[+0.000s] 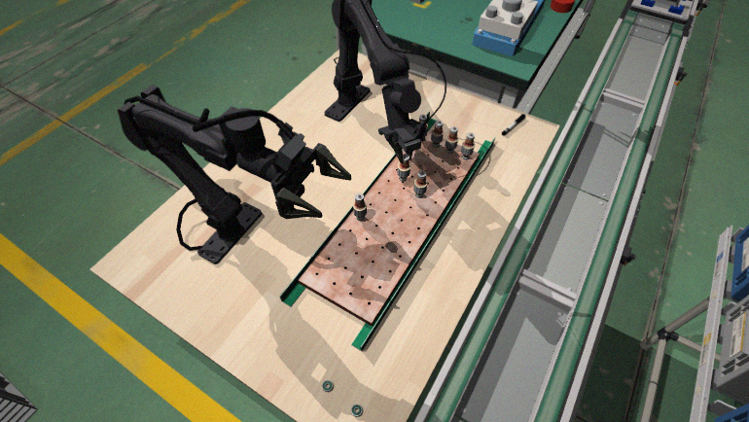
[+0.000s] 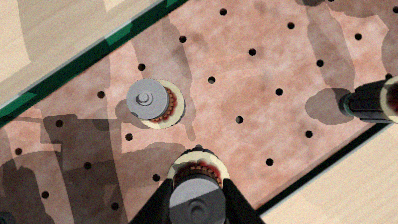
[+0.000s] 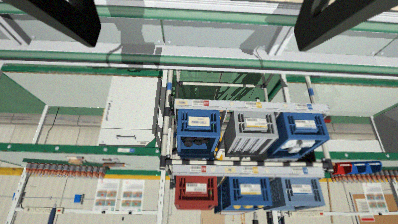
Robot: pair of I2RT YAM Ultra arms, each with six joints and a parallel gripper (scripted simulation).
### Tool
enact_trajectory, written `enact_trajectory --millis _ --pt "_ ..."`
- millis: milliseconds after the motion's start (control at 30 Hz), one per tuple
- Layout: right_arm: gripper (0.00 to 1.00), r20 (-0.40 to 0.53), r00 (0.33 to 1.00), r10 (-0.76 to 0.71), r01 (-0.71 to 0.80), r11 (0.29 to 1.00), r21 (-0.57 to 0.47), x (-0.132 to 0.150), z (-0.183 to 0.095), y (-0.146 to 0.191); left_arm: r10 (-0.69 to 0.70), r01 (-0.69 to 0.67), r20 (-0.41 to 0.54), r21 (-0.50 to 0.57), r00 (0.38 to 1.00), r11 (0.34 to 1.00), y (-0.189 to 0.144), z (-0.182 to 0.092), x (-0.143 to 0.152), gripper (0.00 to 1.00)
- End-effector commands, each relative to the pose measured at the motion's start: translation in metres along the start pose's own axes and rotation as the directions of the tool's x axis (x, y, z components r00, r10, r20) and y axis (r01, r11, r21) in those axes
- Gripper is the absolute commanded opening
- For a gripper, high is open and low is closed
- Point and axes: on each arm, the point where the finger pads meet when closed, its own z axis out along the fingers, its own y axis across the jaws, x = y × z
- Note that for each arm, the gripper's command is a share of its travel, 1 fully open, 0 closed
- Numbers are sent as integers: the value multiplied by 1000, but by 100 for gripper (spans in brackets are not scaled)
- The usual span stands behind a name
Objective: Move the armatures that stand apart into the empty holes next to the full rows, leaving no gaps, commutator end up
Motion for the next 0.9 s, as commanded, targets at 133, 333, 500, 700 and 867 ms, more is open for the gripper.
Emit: enact_trajectory --millis 133,333,500,700,867 --pt "100 50 999 10 -11 1000 11 -25 -8 -2 3 -3 167 2 986 1000 1 -42 -47 1" --pt "100 50 999 10 -11 1000 11 -25 -8 -2 3 -3 168 2 986 1000 1 -42 -47 1" --pt "100 50 999 10 -11 1000 11 -25 -8 -2 3 -3 167 3 986 1000 1 -42 -47 1" --pt "100 50 999 10 -11 1000 11 -25 -8 -2 -1 1 168 2 986 1000 4 -42 -47 1" --pt "100 50 999 10 -11 1000 11 -25 -8 -2 44 -47 144 13 989 999 18 -42 -41 1"
